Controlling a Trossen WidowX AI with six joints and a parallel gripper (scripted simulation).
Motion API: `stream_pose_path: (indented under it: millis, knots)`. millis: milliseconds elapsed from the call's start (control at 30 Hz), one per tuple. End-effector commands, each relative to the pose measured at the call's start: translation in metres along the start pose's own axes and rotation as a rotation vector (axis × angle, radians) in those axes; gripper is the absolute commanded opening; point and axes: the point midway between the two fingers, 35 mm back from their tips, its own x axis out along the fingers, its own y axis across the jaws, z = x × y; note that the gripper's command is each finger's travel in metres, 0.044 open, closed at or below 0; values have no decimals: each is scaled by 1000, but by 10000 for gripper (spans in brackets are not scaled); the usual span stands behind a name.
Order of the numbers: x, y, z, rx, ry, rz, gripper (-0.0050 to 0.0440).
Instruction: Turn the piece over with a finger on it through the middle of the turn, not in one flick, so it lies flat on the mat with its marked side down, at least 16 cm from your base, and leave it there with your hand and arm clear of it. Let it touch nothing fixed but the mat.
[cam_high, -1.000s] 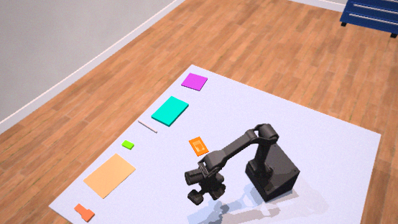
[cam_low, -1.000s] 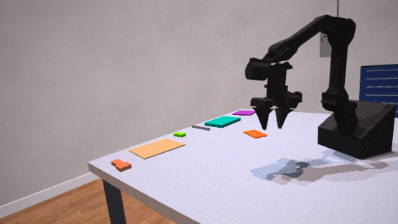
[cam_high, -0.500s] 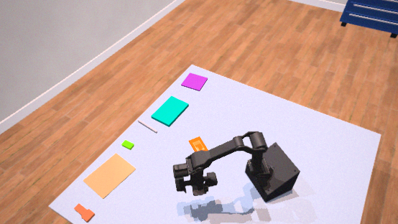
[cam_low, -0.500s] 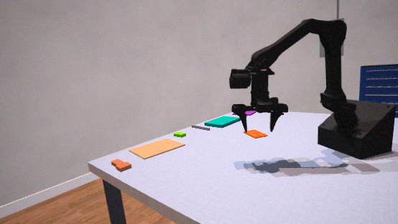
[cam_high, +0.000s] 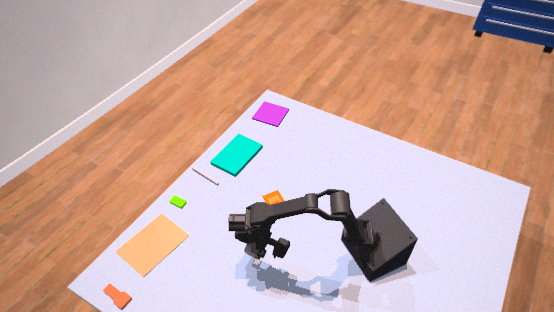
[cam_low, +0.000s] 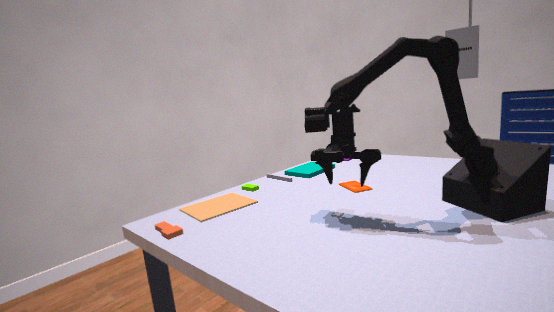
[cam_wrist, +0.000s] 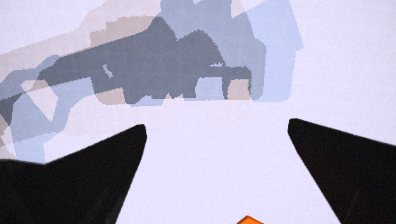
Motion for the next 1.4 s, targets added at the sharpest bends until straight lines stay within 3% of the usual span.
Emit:
stream_pose_path:
  millis: [0,267,333,367,833,900,933,1367]
  knots:
    - [10,-24,-26,257,26,19,440]
    - [22,-64,-85,809,52,40,440]
    - [22,-64,-85,809,52,40,440]
    - [17,-51,-63,626,43,33,440]
    - [33,-101,-193,1609,58,58,440]
    - [33,-101,-193,1609,58,58,440]
    - [29,-94,-164,1412,57,49,440]
    - [35,-107,-281,2179,33,79,440]
